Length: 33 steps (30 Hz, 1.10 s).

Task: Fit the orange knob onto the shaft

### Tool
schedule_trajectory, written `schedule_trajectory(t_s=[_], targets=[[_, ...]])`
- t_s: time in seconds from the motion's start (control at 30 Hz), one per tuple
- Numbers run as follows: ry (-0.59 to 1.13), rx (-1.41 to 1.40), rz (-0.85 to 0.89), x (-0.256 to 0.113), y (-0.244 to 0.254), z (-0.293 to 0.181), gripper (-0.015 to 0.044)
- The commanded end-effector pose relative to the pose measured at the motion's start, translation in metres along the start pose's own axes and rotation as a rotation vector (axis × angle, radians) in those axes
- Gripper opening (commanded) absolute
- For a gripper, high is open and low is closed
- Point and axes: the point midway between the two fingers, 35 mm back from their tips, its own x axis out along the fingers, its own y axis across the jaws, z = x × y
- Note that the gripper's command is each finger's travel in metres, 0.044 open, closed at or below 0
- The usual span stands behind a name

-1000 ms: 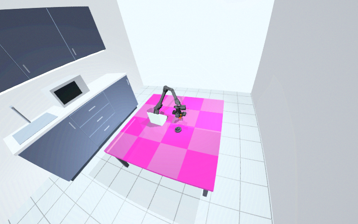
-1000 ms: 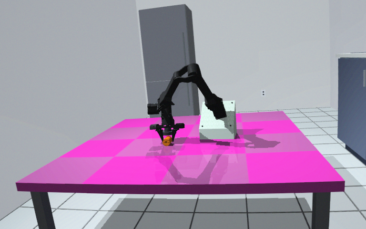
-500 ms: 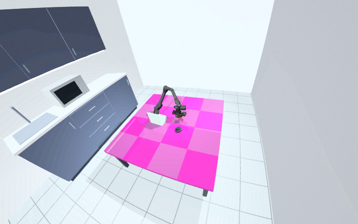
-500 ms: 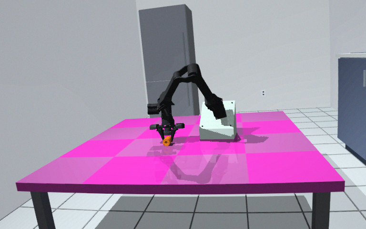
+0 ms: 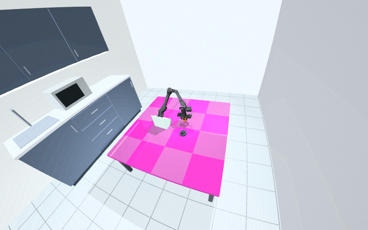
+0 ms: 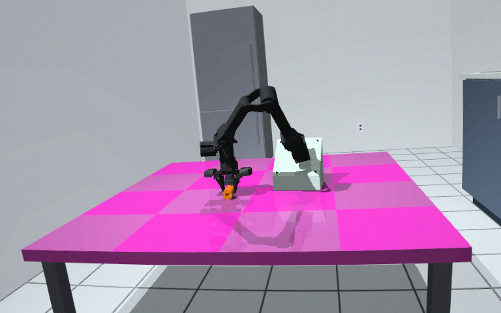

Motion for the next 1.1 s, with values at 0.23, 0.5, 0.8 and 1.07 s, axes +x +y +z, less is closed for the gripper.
schedule_trajectory(t_s=[0.23, 0.5, 0.8, 1.07], targets=[[-0.168, -0.004, 0.003, -0.006, 0.0, -0.01, 0.0179], [-0.272, -0.004, 0.003, -0.008, 0.0, -0.017, 0.0179], [-0.389, -0.004, 0.003, -0.01, 0.0, -0.024, 0.0179], [-0.508, -0.004, 0.004, -0.012, 0.0, -0.032, 0.0179]])
